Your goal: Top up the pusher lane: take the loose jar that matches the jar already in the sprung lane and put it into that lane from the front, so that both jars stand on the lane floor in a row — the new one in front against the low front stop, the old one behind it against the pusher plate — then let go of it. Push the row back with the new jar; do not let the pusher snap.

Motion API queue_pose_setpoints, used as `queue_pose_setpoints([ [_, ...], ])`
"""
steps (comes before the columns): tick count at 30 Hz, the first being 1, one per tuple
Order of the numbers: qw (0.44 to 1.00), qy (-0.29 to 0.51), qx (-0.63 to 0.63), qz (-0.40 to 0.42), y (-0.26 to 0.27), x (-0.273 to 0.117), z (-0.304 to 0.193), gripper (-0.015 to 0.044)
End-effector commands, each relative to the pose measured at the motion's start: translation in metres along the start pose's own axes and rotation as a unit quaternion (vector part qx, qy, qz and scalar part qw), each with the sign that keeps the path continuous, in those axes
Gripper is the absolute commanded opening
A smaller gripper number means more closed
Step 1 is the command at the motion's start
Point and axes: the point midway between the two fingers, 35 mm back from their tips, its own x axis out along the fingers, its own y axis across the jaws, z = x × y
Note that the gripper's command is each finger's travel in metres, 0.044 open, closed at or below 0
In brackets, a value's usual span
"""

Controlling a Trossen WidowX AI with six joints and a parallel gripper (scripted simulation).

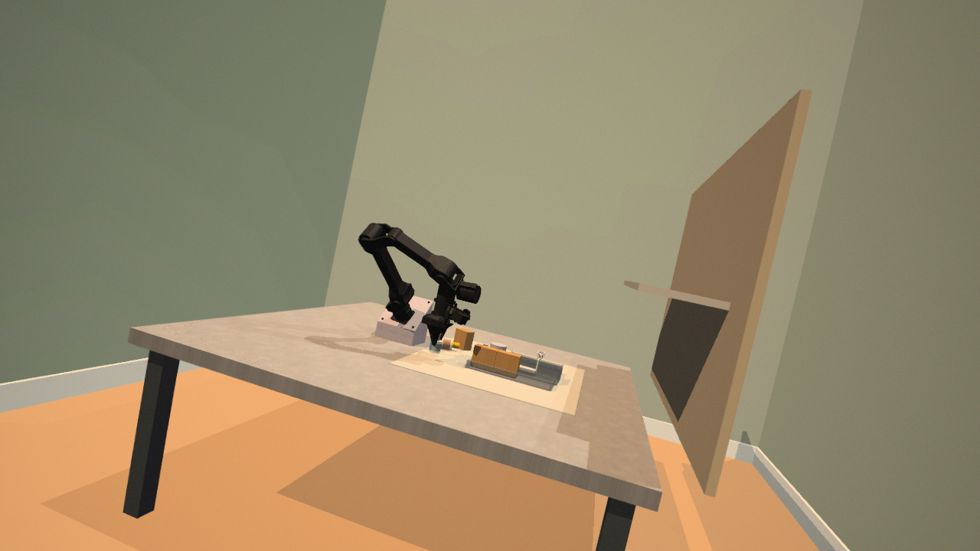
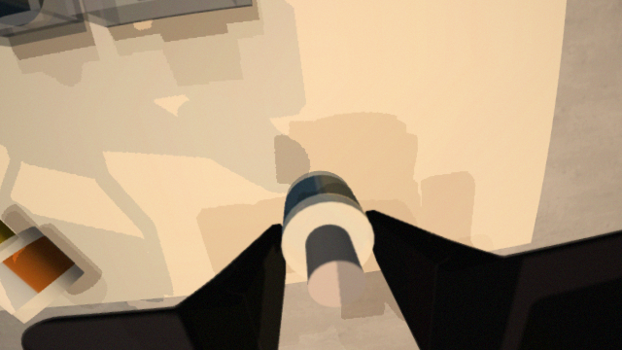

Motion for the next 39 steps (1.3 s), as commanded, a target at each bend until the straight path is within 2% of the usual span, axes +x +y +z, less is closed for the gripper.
queue_pose_setpoints([
  [1, 1.0, -0.001, 0.0, 0.003, 0.001, -0.022, 0.001, 0.0],
  [13, 1.0, 0.0, -0.001, -0.003, -0.004, -0.078, -0.006, 0.0],
  [18, 1.0, 0.0, 0.0, -0.002, 0.0, -0.076, 0.0, 0.0],
  [39, 1.0, -0.001, 0.009, 0.0, 0.078, -0.052, 0.063, 0.0],
])
